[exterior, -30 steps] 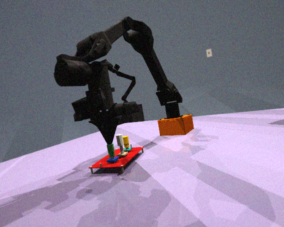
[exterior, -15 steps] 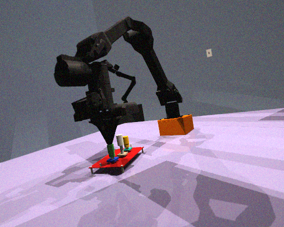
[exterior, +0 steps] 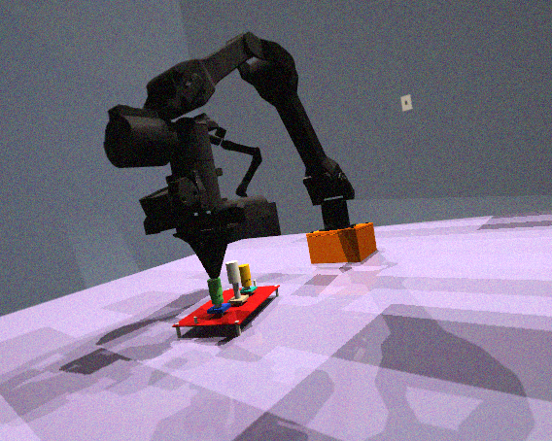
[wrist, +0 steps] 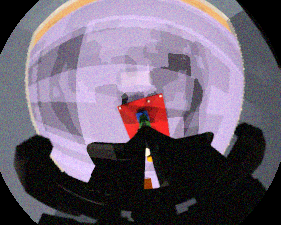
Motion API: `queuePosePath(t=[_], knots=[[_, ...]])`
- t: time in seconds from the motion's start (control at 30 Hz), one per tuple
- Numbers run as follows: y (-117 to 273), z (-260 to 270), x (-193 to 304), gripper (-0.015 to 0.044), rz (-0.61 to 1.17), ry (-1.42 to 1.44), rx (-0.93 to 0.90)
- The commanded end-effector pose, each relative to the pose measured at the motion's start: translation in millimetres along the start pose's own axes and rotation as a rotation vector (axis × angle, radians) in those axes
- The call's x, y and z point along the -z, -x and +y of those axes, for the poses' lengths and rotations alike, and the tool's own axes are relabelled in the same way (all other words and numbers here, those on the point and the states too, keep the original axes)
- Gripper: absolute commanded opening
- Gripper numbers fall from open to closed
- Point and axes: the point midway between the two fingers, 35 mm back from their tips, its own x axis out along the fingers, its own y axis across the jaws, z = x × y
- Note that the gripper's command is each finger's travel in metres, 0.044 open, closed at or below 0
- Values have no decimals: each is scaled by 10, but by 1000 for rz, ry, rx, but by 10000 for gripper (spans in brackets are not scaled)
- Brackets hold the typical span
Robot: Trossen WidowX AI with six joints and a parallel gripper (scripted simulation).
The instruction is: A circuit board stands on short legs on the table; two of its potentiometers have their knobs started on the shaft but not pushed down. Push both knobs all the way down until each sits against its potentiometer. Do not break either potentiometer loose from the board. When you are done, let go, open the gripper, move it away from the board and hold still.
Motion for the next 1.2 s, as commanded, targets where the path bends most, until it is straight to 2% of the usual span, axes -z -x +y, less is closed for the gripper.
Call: queuePosePath(t=[0.0, 0.13, 0.43, 0.7, 0.93, 1.17], knots=[[97, -4, -22, 0, -9, 0, 3], [138, -4, -20, 0, -9, 0, 3], [84, -1, 17, 236, -1, 0, 0], [332, -43, 865, 440, 2, 1, 2], [305, -51, 1713, 440, 6, 0, 3], [288, -50, 1795, 440, 6, 0, 4]])
